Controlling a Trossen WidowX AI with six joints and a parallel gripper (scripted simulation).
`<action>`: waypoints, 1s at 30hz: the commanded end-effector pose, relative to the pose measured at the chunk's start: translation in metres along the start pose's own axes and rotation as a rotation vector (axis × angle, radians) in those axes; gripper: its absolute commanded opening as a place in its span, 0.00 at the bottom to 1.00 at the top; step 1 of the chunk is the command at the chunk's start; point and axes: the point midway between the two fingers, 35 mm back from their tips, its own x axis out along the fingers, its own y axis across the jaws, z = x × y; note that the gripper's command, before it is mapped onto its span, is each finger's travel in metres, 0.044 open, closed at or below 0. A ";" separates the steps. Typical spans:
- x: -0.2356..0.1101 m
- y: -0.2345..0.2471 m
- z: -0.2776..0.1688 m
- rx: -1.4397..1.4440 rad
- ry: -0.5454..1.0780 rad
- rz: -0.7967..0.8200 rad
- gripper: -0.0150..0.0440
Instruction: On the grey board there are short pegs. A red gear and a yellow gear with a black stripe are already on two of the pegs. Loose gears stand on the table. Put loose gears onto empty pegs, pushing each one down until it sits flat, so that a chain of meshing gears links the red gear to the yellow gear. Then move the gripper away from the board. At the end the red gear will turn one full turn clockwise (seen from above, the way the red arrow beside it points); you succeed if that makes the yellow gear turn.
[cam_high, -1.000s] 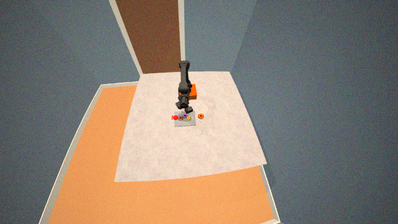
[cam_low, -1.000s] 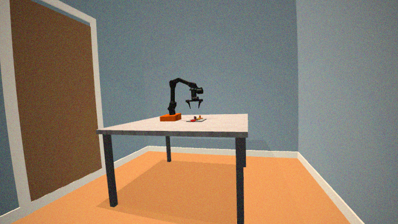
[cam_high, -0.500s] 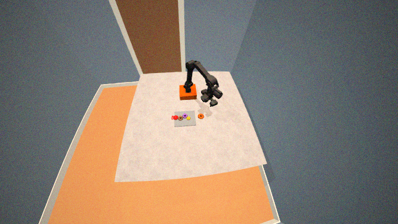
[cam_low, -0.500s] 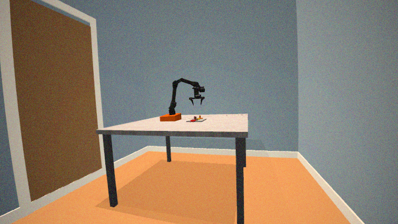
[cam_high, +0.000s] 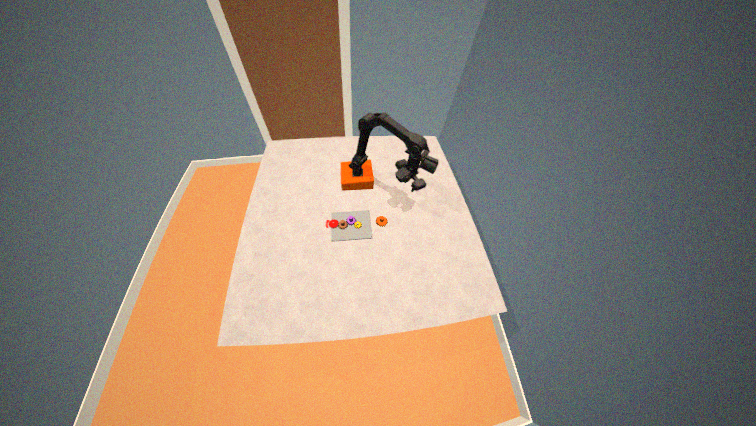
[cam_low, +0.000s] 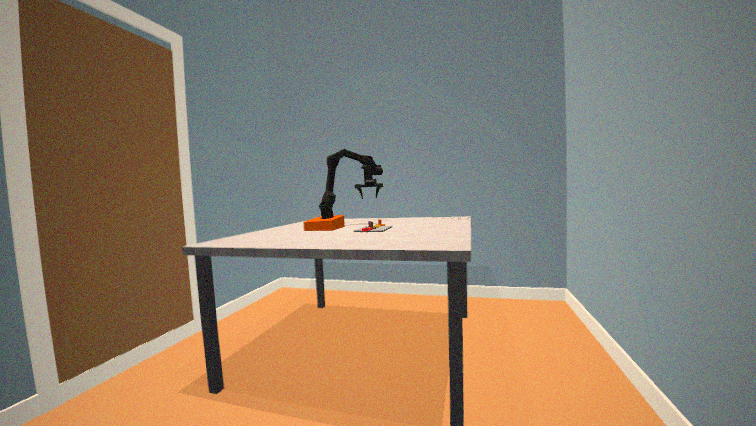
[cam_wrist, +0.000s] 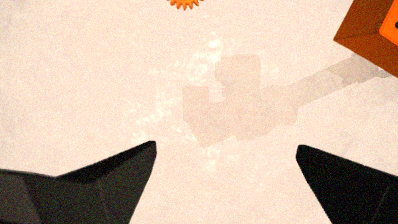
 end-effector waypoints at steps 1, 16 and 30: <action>0.000 -0.001 -0.001 0.003 0.002 -0.003 1.00; 0.000 -0.001 -0.001 0.003 0.002 -0.003 1.00; 0.000 -0.001 -0.001 0.003 0.002 -0.003 1.00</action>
